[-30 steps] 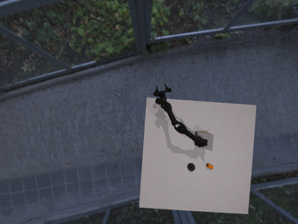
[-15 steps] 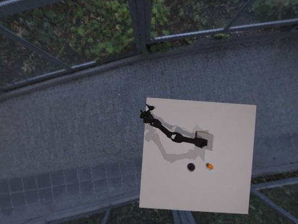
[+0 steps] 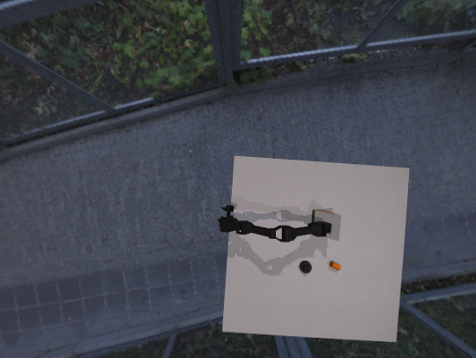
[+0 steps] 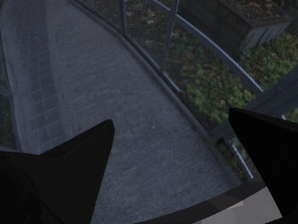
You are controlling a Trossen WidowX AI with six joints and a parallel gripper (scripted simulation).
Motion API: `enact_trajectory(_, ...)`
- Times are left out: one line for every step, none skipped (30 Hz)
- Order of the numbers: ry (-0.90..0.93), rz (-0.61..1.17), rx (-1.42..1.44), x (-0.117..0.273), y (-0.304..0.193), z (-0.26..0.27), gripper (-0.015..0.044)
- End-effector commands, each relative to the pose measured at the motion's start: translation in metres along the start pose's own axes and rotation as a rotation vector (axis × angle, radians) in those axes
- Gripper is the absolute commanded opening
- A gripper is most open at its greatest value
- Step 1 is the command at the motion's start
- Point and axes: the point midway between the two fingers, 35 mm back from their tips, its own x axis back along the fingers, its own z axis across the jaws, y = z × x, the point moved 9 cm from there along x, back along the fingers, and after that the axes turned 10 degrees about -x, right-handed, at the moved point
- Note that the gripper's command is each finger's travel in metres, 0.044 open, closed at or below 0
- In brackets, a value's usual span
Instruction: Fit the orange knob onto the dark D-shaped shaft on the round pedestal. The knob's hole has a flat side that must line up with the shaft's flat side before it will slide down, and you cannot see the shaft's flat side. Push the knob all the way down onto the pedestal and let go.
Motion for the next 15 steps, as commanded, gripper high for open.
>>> enact_trajectory(0.143,0.075,0.031,0.025,-0.018,0.054,0.0440)
enact_trajectory(0.177,0.096,0.041,0.031,-0.023,0.067,0.0440)
enact_trajectory(0.210,0.117,0.055,0.038,-0.030,0.080,0.0440)
enact_trajectory(0.243,0.138,0.071,0.045,-0.036,0.093,0.0440)
enact_trajectory(0.275,0.159,0.087,0.052,-0.043,0.105,0.0440)
enact_trajectory(0.308,0.178,0.103,0.060,-0.049,0.117,0.0440)
enact_trajectory(0.341,0.198,0.121,0.069,-0.056,0.129,0.0440)
enact_trajectory(0.373,0.217,0.141,0.077,-0.063,0.140,0.0440)
enact_trajectory(0.405,0.236,0.163,0.086,-0.069,0.151,0.0440)
enact_trajectory(0.438,0.254,0.185,0.096,-0.076,0.162,0.0440)
enact_trajectory(0.471,0.272,0.207,0.106,-0.083,0.172,0.0440)
enact_trajectory(0.503,0.289,0.233,0.116,-0.090,0.183,0.0440)
enact_trajectory(0.534,0.307,0.264,0.126,-0.098,0.192,0.0440)
enact_trajectory(0.564,0.324,0.296,0.136,-0.106,0.201,0.0440)
enact_trajectory(0.595,0.340,0.329,0.146,-0.114,0.210,0.0440)
